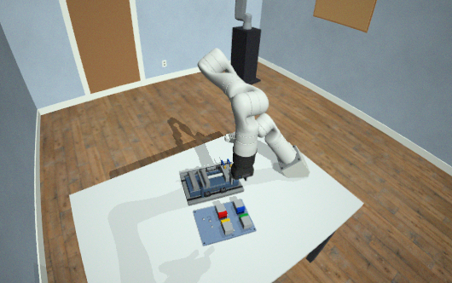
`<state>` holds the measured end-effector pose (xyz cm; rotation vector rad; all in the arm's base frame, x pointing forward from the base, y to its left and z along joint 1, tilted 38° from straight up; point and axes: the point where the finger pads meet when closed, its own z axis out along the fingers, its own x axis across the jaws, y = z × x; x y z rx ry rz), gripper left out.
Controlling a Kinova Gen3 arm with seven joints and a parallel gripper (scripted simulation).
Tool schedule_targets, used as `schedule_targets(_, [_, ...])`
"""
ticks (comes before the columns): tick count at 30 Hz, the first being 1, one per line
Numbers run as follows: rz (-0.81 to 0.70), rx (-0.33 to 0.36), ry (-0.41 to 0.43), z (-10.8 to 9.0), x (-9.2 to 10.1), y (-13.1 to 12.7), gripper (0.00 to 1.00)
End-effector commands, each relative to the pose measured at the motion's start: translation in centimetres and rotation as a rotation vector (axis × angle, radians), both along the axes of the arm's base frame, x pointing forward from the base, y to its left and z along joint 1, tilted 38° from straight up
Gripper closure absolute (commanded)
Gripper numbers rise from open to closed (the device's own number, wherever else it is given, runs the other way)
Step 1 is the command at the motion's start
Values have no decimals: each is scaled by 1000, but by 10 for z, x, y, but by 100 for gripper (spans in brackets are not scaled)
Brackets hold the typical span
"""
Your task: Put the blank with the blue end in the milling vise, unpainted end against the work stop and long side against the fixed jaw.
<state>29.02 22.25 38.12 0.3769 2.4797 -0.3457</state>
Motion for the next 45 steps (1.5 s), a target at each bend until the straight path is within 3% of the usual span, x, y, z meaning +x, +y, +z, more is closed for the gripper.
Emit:
schedule_targets(1, [-3, -9, 0, -3, 5, 12, 0])
schedule_targets(8, [-2, -9, 0, -6, 17, 37, 0])
schedule_targets(25, [-2, -9, 0, -11, 32, 69, 0])
schedule_targets(45, [-3, -9, 0, -11, 28, 61, 0])
